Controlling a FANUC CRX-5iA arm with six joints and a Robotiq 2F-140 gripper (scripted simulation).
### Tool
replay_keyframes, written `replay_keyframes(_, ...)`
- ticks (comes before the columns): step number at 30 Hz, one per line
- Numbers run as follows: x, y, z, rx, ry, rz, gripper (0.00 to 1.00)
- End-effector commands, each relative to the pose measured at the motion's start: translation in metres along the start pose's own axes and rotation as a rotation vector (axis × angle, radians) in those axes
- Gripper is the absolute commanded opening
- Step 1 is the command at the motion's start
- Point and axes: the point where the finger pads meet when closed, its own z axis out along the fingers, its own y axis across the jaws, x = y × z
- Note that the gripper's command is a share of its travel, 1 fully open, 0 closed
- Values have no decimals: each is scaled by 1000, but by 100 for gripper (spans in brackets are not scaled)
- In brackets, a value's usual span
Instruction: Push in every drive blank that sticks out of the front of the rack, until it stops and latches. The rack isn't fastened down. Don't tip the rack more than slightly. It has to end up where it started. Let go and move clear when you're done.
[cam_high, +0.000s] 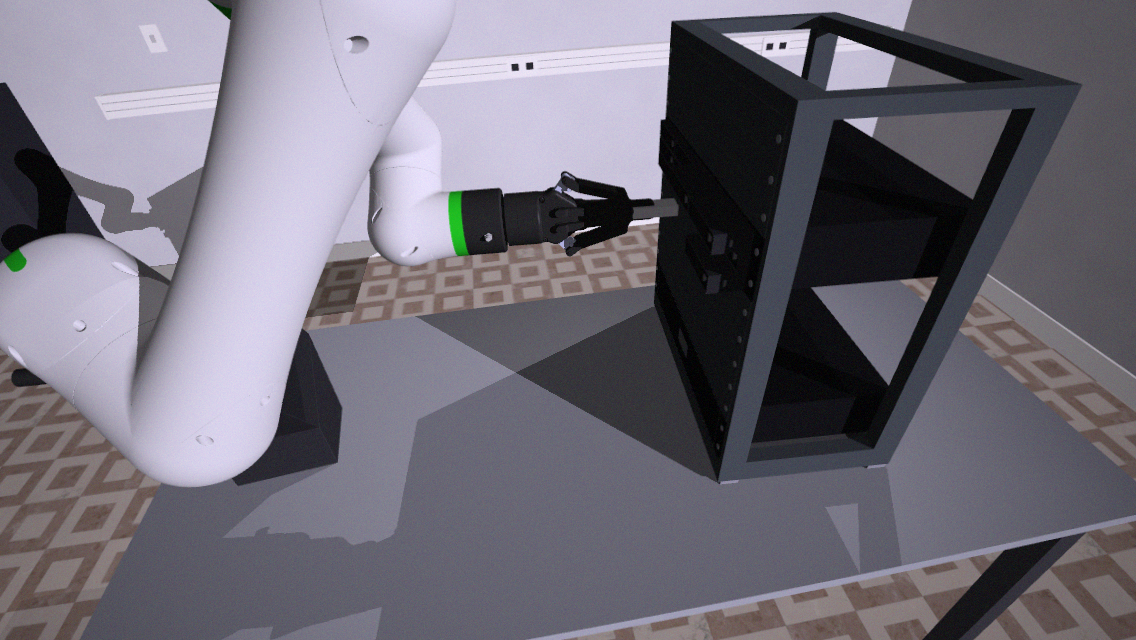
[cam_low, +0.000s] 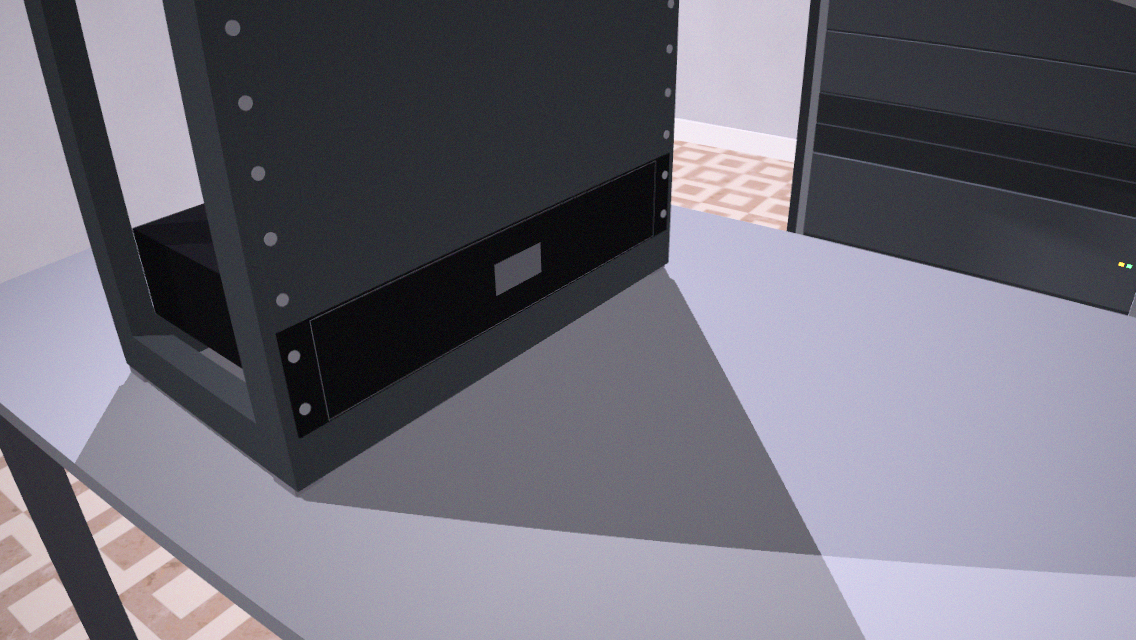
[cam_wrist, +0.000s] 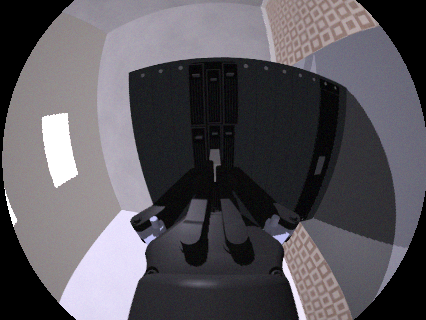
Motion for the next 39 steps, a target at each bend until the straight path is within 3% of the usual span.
replay_keyframes(1, 0, -1, 3, 1, 0, 1, 10)
replay_keyframes(39, 0, -1, 22, 1, 0, 1, 10)
